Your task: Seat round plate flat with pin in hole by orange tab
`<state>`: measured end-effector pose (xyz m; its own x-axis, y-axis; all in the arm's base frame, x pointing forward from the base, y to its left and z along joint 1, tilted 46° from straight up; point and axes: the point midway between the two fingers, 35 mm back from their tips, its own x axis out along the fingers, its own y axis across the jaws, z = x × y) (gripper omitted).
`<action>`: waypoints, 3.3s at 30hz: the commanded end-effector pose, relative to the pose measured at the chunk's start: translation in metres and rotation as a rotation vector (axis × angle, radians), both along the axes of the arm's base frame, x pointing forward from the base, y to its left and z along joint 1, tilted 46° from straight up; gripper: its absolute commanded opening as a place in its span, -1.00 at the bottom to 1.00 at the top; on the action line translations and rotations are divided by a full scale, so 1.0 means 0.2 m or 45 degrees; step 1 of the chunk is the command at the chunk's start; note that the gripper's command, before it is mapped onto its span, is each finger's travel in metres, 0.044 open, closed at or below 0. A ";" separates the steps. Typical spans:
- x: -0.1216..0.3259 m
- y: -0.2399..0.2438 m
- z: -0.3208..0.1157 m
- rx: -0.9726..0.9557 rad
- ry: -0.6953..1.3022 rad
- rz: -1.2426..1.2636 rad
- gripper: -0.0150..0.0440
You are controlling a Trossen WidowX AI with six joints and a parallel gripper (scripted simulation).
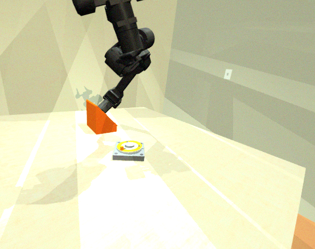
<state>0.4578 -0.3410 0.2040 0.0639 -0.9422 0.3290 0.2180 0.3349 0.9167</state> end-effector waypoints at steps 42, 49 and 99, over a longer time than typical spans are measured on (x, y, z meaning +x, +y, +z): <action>-0.44 1.41 -1.31 0.004 2.514 2.731 -0.49; -0.73 1.72 -1.13 0.132 2.180 3.340 -0.49; -0.70 1.94 -1.27 0.150 2.129 3.395 -0.49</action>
<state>0.3088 0.0437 -0.0506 -0.1039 0.7070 -0.6995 -0.1263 0.6882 0.7144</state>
